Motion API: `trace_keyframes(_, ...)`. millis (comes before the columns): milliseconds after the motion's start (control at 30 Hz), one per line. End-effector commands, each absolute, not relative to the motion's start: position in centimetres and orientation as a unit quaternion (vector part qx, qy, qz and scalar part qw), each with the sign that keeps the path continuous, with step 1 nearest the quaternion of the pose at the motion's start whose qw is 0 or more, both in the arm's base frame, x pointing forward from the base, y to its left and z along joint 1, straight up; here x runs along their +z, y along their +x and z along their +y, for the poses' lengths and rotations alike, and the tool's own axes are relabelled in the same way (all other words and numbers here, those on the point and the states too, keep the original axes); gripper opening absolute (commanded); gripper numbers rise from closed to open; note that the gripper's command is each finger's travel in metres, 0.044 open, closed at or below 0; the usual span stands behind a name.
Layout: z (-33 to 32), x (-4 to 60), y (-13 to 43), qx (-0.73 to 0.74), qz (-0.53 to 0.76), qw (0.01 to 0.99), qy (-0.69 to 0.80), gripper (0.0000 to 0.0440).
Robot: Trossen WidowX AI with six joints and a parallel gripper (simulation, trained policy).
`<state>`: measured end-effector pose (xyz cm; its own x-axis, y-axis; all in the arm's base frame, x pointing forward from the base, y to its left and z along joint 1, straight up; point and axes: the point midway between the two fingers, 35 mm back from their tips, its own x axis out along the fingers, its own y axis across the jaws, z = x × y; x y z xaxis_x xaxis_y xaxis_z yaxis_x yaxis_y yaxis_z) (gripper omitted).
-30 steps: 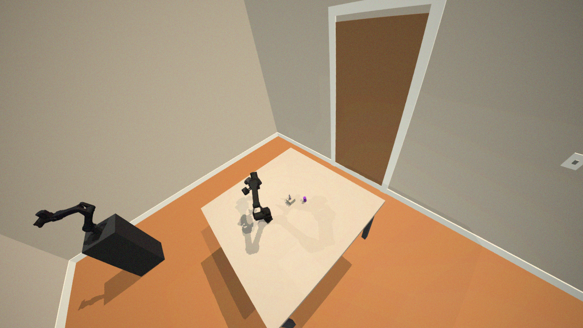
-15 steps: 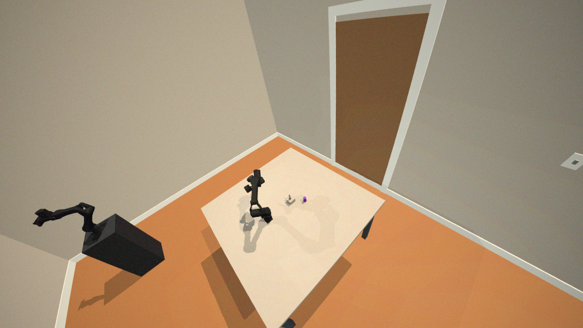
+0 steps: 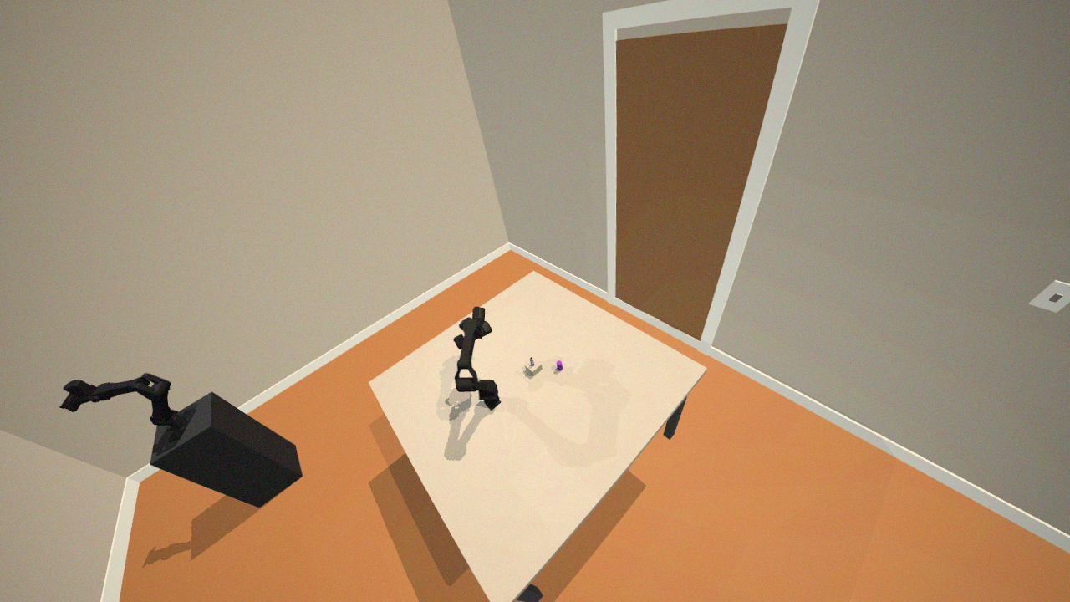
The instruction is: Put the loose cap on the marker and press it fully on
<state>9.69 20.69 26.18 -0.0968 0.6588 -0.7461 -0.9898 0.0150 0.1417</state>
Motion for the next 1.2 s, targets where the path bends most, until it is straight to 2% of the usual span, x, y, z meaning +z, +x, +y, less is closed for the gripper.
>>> trace_keyframes(0,20.7,26.1,10.4,0.654,0.346,0.627,-0.244,0.0336)
trace_keyframes(1167,16.7,24.8,19.8,0.575,0.409,0.665,-0.245,0.0335)
